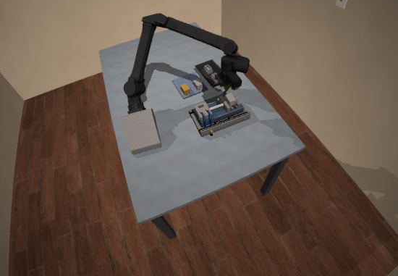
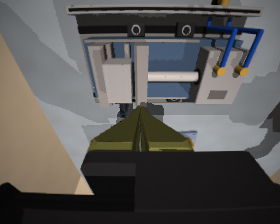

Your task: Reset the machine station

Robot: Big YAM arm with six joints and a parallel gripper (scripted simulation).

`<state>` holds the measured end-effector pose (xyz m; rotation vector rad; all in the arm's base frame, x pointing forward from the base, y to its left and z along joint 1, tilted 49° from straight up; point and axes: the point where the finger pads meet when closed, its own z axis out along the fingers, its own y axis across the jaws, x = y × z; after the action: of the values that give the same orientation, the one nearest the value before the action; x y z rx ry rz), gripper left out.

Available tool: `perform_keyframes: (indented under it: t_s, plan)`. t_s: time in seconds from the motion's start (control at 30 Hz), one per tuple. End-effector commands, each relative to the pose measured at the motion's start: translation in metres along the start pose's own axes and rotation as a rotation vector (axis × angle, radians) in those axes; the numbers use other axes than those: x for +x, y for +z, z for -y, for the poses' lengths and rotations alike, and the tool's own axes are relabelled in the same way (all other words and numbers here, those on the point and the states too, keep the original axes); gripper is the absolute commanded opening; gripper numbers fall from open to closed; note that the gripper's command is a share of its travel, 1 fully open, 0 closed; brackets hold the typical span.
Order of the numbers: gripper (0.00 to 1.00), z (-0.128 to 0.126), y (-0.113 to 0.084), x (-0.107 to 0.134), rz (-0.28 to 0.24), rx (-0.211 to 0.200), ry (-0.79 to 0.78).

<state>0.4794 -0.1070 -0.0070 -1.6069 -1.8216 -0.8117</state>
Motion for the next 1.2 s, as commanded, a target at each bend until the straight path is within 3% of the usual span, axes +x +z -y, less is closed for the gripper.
perform_keyframes:
  t_s: [0.0,0.63,1.17]
  plan:
    - [0.0,-0.001,0.011,0.005,-0.006,0.024,-0.007]
    - [0.0,-0.001,0.027,0.002,-0.004,0.018,-0.002]
    - [0.0,0.0,0.056,0.001,-0.005,0.019,0.001]
